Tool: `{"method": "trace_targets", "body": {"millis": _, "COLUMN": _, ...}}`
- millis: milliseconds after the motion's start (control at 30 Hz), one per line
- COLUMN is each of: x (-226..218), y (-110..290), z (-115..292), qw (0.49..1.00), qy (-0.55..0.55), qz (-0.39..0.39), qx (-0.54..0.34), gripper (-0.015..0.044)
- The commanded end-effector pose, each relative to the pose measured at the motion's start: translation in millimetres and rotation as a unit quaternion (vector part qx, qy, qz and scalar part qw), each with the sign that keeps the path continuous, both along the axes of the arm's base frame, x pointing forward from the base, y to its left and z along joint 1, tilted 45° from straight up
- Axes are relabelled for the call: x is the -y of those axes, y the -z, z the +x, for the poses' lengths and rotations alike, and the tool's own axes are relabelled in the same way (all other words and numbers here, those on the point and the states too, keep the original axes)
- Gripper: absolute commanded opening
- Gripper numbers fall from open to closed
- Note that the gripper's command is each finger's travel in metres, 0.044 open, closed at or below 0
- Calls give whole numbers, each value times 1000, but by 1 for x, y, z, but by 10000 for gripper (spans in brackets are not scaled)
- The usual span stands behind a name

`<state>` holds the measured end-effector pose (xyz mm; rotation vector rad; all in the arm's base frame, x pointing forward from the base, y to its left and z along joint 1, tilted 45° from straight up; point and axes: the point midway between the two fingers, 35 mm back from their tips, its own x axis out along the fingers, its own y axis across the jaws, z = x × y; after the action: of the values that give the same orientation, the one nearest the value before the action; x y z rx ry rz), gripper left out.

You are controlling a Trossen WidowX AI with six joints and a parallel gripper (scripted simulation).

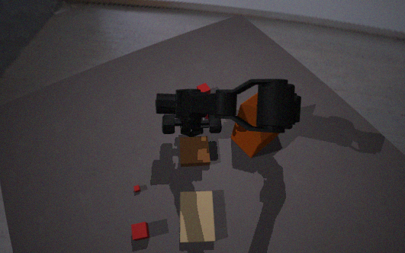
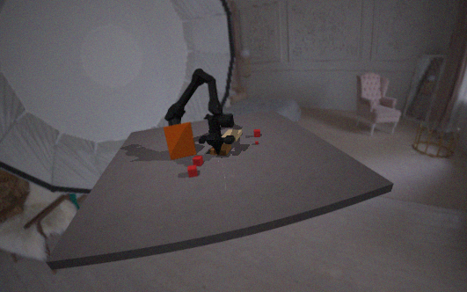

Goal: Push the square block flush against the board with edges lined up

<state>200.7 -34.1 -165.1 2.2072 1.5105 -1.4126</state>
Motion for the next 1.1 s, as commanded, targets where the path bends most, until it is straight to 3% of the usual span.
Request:
{"method": "trace_targets", "body": {"millis": 0, "x": -7, "y": -3, "z": 1, "qw": 1000, "qy": -2, "qz": 6, "qx": -3, "gripper": 0}}
{"method": "trace_targets", "body": {"millis": 1067, "x": -33, "y": -27, "z": 23, "qw": 1000, "qy": -3, "qz": 12, "qx": -2, "gripper": 0}}
